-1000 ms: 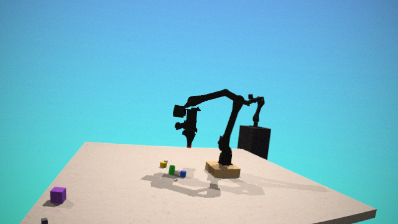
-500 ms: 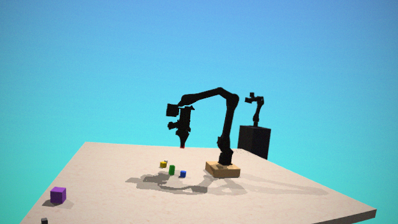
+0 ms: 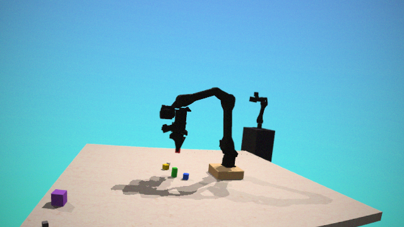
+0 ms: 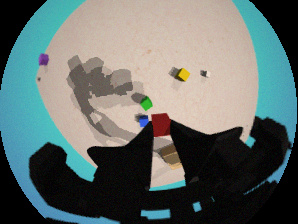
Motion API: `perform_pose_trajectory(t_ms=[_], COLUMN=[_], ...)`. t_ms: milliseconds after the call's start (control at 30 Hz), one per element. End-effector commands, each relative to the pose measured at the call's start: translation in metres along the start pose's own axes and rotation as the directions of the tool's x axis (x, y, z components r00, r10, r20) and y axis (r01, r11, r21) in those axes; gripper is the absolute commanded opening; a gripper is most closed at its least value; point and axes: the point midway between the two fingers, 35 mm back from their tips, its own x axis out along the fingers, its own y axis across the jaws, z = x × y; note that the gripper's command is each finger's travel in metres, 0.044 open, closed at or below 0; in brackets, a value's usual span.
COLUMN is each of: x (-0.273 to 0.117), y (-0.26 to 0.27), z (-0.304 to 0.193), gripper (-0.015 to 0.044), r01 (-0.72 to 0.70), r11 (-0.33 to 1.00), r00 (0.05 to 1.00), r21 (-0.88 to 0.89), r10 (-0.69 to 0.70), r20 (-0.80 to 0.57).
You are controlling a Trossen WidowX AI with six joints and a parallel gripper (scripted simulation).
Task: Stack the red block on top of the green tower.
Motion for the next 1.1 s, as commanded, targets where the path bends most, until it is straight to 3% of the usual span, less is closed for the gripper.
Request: perform_pose_trajectory(t_ms=[0,867,1067], x=[0.001,0.073,0.074], y=[0.021,0.022,0.022], z=[0.004,0.003,0.003], gripper=[0.0,0.0,0.0], r01=[-0.001,-0.001,-0.001], r11=[1.0,1.0,1.0], r00=[1.0,1.0,1.0], r21=[0.015,0.017,0.017], r10=[0.001,0.001,0.001], r20=[-0.001,-0.002,-0.002])
